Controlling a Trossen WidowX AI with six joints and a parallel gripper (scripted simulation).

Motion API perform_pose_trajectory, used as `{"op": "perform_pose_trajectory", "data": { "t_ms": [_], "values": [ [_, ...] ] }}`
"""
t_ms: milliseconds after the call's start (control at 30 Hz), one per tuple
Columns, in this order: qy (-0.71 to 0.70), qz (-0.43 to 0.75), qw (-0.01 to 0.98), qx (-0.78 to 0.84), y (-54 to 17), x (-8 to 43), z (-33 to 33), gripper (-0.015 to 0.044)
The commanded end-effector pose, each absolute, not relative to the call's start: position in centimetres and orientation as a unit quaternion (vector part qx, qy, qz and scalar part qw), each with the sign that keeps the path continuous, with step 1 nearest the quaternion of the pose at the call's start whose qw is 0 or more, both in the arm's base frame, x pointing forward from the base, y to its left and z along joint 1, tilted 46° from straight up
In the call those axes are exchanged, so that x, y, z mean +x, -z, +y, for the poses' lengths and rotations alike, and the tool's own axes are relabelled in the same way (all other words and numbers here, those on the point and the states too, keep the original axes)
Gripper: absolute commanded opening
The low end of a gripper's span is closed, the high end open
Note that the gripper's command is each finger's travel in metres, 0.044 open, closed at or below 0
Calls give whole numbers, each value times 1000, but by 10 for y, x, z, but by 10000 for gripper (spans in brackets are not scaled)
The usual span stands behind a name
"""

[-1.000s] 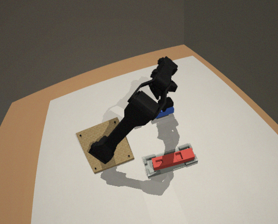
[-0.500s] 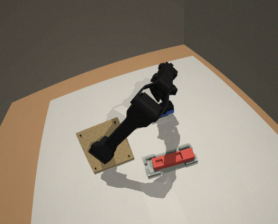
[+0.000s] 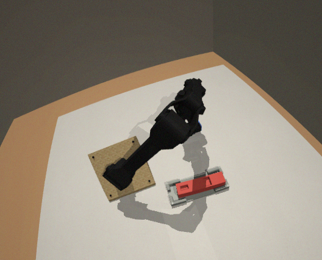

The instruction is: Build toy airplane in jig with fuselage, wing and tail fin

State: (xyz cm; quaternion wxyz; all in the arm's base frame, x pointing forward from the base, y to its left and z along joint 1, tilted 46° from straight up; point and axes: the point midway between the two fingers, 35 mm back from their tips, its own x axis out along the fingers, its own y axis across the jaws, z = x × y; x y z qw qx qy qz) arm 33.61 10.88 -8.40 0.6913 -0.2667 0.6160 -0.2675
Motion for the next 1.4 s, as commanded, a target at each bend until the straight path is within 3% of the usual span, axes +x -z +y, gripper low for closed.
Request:
{"op": "perform_pose_trajectory", "data": {
  "t_ms": [0,133,433,667,867,1367],
  "values": [
    [268,616,690,-271,89,335,103,440],
    [268,616,689,-271,91,335,100,440],
    [268,616,689,-271,91,335,100,204],
    [268,616,689,-271,91,335,100,157],
    [256,614,697,-266,86,335,110,0],
    [251,616,699,-264,59,335,142,0]
  ]
}}
